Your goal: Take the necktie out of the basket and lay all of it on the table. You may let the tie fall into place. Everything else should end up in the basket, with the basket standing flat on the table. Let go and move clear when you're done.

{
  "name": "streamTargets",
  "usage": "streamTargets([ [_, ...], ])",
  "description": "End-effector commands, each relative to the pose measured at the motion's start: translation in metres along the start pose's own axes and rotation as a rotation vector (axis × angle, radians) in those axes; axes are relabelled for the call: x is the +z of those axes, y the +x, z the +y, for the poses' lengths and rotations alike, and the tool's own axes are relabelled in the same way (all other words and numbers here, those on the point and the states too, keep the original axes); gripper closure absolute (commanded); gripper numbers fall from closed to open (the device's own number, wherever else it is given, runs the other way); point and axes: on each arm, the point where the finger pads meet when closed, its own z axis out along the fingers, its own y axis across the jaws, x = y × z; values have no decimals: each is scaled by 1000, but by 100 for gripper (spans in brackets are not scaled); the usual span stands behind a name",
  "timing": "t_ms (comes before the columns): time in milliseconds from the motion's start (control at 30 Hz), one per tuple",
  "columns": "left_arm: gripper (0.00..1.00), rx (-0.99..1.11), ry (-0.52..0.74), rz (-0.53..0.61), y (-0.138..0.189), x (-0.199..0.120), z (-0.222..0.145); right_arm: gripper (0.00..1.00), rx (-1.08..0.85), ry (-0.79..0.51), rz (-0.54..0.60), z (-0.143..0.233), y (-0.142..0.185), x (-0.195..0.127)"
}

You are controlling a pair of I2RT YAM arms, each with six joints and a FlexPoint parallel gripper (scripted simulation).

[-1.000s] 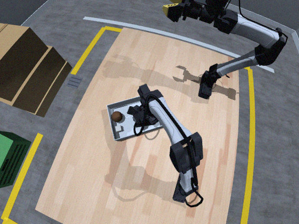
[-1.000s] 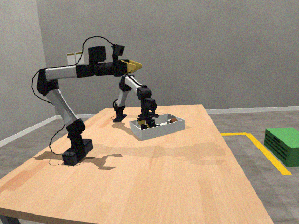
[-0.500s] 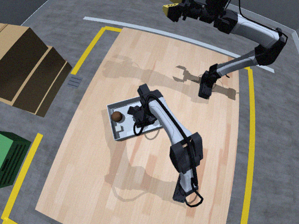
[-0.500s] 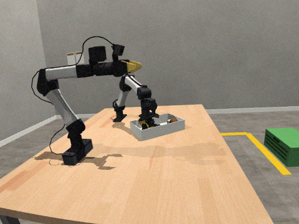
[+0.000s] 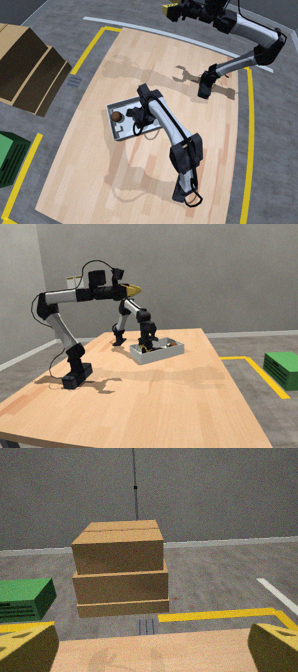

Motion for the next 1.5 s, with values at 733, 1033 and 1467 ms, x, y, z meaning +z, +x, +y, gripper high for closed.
streamTargets([
  [733, 93, -1, 11, 4, 4, 0, 0, 0, 0, 0, 0, 0, 0, 0],
  [1033, 93, -1, 11, 4, 4, -13, 0, 0, 0, 0, 0, 0, 0, 0],
  [1467, 93, -1, 10, 4, 3, -51, 0, 0, 0, 0, 0, 0, 0, 0],
])
